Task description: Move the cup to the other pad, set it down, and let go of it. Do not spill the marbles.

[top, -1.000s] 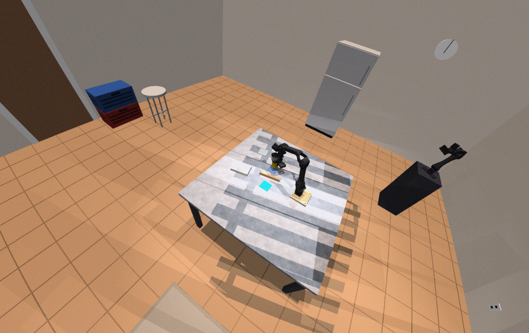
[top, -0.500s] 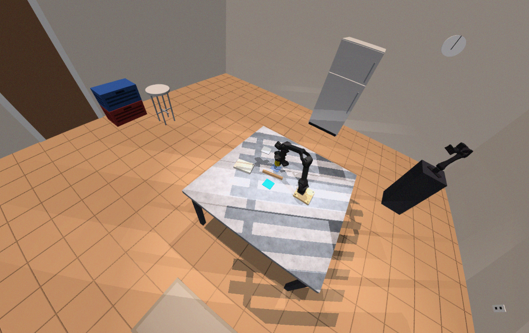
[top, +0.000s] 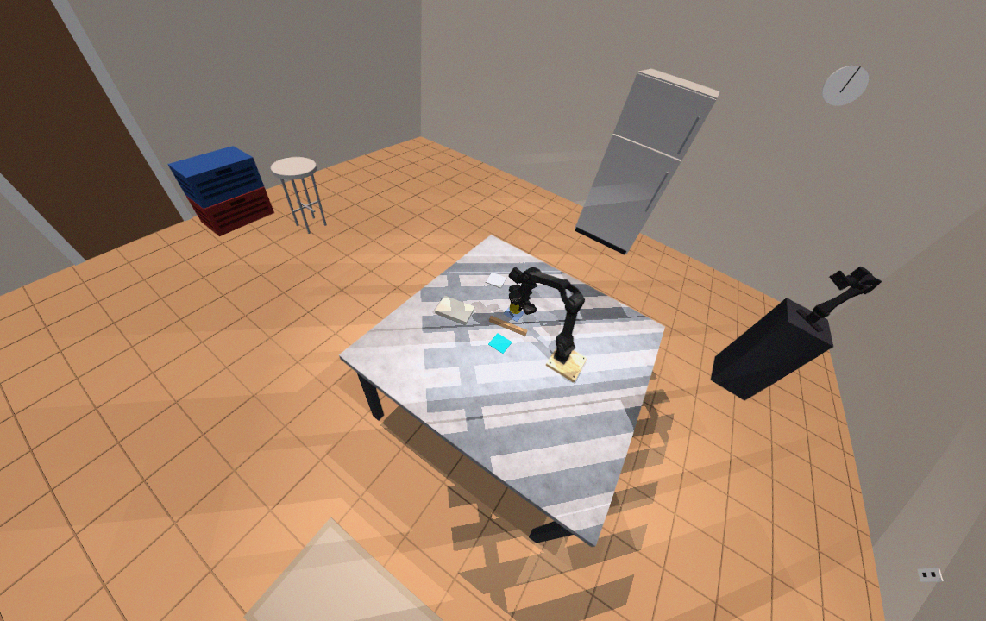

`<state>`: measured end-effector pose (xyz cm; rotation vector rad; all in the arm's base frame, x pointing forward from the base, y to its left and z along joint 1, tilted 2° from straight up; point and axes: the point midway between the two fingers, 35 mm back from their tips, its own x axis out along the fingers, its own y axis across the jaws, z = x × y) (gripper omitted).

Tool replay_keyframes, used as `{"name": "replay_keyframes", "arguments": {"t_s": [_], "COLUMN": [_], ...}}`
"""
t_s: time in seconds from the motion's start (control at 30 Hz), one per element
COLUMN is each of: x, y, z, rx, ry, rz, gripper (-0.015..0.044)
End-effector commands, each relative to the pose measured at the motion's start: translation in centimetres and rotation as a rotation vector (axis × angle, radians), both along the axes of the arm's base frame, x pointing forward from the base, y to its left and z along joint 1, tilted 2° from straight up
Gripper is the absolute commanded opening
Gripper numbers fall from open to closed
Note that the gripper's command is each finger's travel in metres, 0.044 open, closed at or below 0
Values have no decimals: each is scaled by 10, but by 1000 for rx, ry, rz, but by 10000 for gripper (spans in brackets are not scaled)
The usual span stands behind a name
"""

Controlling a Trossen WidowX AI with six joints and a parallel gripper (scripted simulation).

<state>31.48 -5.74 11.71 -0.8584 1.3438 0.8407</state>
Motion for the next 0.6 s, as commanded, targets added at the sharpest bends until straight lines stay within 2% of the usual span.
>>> {"name": "replay_keyframes", "arguments": {"t_s": [0.0,0.57], "x": [-3,-11], "y": [12,50], "z": [0,2], "rx": [4,8], "ry": [2,2], "rz": [-2,-1], "gripper": [0,0]}}
